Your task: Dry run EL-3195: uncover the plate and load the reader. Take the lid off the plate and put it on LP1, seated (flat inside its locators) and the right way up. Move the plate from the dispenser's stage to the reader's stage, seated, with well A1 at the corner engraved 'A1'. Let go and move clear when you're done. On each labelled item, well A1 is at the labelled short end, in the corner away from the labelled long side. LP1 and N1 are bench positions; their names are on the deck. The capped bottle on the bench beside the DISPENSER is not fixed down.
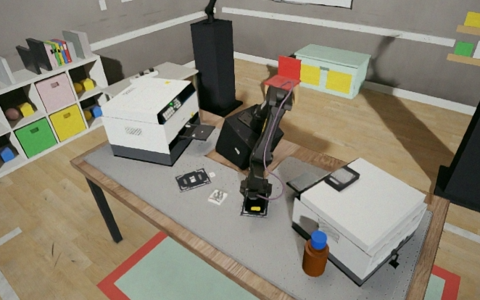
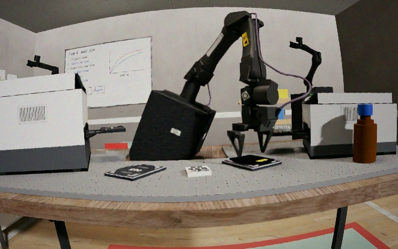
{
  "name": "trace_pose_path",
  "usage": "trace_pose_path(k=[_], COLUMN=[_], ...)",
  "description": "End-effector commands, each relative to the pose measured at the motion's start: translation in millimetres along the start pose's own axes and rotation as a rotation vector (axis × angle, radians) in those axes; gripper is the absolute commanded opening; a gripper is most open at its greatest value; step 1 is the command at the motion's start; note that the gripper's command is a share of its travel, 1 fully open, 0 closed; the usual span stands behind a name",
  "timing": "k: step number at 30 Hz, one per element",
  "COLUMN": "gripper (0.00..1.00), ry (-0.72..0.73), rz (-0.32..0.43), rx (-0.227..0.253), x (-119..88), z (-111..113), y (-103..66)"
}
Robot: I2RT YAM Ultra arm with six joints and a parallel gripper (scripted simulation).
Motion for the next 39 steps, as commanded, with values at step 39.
trace_pose_path(k=[39], gripper=[1.0], ry=[-0.008], rz=[-0.048], rx=[0.015], x=[14.8], z=[2.9], y=[-64.8])
Point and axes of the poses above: the point where the finger pads meet when closed, its own y axis out along the fingers, its own z axis across the jaws, x = y × z, the point moved 1 cm from there along -y, back along the fingers, and after that the axes turned 9 degrees about y, right-handed, at the moved point
